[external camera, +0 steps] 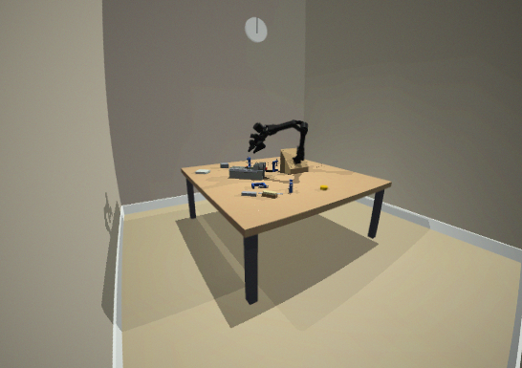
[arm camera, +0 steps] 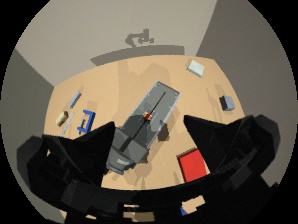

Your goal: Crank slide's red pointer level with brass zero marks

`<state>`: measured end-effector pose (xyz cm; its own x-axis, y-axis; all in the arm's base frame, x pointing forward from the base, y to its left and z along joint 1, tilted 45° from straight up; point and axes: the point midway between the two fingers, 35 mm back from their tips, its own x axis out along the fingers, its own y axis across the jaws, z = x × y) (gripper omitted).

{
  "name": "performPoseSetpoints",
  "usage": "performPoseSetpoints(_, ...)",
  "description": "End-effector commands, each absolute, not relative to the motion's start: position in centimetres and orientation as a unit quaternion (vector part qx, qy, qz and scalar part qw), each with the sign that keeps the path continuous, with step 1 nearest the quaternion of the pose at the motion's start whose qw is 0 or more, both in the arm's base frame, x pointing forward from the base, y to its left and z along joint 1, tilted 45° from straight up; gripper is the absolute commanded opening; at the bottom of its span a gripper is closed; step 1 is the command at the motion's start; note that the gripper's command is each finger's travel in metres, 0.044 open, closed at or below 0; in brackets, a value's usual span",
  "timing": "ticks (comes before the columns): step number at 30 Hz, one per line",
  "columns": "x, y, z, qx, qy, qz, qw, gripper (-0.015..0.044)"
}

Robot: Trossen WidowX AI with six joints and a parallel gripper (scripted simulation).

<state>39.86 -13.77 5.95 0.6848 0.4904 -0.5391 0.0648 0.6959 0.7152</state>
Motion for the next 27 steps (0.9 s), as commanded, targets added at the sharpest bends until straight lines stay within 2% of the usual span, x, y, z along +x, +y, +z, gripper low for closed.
performPoseSetpoints(1,40.2,-12.7,4.8,0.362,0.37,0.141,0.844,0.044)
performPoseSetpoints(7,40.2,-10.2,2.4,0.362,0.368,0.143,0.844,0.044)
performPoseSetpoints(27,40.2,-10.2,2.4,0.362,0.368,0.143,0.844,0.044)
